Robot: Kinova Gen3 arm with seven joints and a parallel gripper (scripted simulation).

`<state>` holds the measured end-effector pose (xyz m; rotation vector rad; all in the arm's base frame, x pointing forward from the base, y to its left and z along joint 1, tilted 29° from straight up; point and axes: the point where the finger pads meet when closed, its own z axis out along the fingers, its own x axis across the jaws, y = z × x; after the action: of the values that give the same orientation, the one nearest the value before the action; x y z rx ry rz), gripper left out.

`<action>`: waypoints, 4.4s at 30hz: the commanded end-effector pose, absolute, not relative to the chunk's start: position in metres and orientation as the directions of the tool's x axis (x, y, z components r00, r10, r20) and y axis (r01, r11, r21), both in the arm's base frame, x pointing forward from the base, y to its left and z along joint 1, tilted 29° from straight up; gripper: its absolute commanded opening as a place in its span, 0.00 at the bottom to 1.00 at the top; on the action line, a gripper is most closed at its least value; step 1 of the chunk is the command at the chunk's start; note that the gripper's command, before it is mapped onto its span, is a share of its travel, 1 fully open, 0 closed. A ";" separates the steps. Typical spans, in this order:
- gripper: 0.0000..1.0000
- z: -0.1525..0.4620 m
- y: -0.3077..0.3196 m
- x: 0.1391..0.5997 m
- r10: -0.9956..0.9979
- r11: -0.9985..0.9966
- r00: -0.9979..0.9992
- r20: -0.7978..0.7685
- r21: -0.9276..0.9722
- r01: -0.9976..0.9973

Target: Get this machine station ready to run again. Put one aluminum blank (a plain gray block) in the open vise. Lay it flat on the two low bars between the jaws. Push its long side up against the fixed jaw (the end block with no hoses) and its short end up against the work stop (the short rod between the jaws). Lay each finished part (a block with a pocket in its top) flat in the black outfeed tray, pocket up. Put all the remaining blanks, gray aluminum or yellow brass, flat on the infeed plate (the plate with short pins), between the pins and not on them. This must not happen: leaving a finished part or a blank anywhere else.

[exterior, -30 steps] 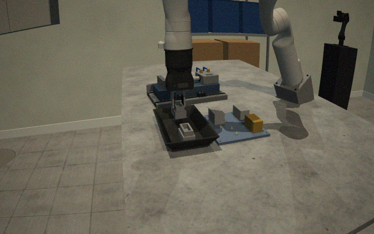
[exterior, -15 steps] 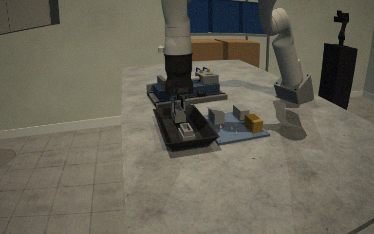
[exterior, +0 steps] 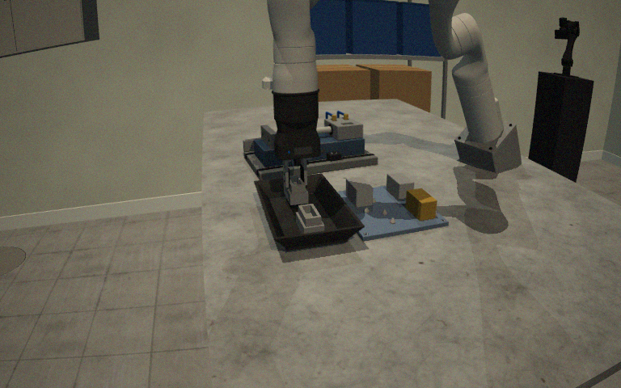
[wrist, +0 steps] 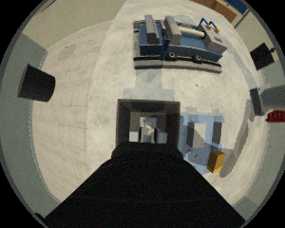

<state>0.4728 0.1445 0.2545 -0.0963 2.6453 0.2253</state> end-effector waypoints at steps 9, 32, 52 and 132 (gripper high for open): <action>0.00 0.255 0.144 0.473 -0.028 0.984 -0.882 -0.471 0.143 -0.107; 0.00 0.255 0.144 0.473 -0.028 0.984 -0.882 -0.471 0.143 -0.107; 0.00 0.252 0.145 0.475 -0.027 0.984 -0.882 -0.471 0.143 -0.107; 1.00 0.244 0.146 0.479 -0.027 0.984 -0.882 -0.471 0.143 -0.107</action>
<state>0.4789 0.1465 0.2432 -0.0953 2.6454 0.2249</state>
